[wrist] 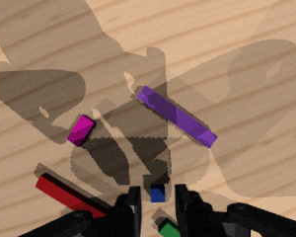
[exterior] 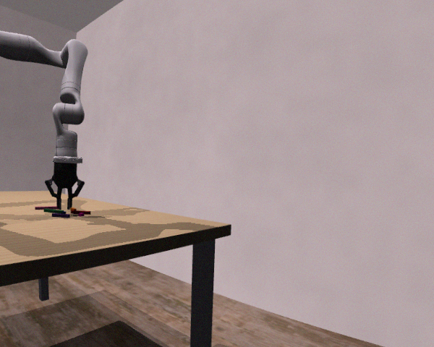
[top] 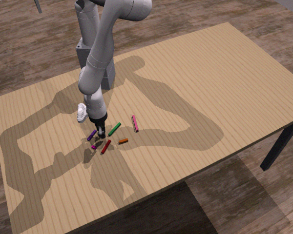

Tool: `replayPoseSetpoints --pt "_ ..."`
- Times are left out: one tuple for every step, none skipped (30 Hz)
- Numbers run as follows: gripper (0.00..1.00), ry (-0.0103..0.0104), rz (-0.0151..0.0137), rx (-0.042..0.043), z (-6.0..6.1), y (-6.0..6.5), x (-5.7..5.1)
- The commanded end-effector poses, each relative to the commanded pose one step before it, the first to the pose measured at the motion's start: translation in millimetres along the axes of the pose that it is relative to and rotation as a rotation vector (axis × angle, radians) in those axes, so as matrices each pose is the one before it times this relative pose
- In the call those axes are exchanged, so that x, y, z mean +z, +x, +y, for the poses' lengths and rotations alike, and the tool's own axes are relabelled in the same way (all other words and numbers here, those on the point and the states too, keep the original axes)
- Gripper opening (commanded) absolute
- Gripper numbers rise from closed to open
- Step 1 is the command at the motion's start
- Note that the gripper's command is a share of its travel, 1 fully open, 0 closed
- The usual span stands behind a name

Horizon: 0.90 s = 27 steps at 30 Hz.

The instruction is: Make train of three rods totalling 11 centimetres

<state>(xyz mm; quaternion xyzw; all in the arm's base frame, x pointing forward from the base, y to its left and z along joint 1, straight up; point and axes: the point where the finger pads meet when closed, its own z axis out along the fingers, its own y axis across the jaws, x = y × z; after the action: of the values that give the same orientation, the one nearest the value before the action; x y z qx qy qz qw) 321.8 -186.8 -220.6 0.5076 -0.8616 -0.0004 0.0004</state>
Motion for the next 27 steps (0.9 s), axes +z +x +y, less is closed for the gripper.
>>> replayPoseSetpoints --pt "0.24 0.00136 -0.00016 0.00010 -0.66 -0.06 -0.54" --pt "0.24 0.00000 0.00000 0.00000 0.00 0.00 0.00" --pt "0.24 0.00000 0.00000 0.00000 0.00 0.00 0.01" --pt "0.24 0.00000 0.00000 0.00000 0.00 0.00 0.04" --pt "0.24 0.00000 0.00000 0.00000 0.00 0.00 0.10" --pt "0.24 0.00000 0.00000 0.00000 0.00 0.00 0.18" --pt "0.24 0.00000 0.00000 0.00000 0.00 0.00 0.27" --pt "0.24 0.00000 0.00000 0.00000 0.00 0.00 0.37" --pt "0.24 0.00000 0.00000 0.00000 0.00 0.00 0.48" --pt "0.24 0.00000 0.00000 0.00000 0.00 0.00 0.59" --pt "0.24 0.00000 0.00000 0.00000 0.00 0.00 0.69" --pt "0.24 0.00000 0.00000 0.00000 0.00 0.00 0.78" --pt "0.24 0.00000 0.00000 0.00000 0.00 0.00 0.86" --pt "0.24 0.00000 0.00000 0.00000 0.00 0.00 0.00" --pt "0.24 0.00000 0.00000 0.00000 0.00 0.00 0.00" --pt "0.24 0.00000 0.00000 0.00000 0.00 0.00 0.93" --pt "0.24 0.00000 0.00000 0.00000 0.00 0.00 0.99" --pt "0.24 0.00000 0.00000 0.00000 0.00 0.00 1.02" --pt "0.24 0.00000 0.00000 0.00000 0.00 0.00 1.04" --pt "0.24 0.00000 0.00000 0.00000 0.00 0.00 1.04" --pt "0.24 0.00000 0.00000 0.00000 0.00 0.00 1.03" --pt "0.24 0.00000 0.00000 0.00000 0.00 0.00 0.99" --pt "0.24 0.00000 0.00000 0.00000 0.00 0.00 0.94" --pt "0.24 0.00000 0.00000 0.00000 0.00 0.00 0.87" --pt "0.24 0.00000 0.00000 0.00000 0.00 0.00 0.79" --pt "0.24 0.00000 0.00000 0.00000 0.00 0.00 0.69" --pt "0.24 0.00000 0.00000 0.00000 0.00 0.00 0.59"
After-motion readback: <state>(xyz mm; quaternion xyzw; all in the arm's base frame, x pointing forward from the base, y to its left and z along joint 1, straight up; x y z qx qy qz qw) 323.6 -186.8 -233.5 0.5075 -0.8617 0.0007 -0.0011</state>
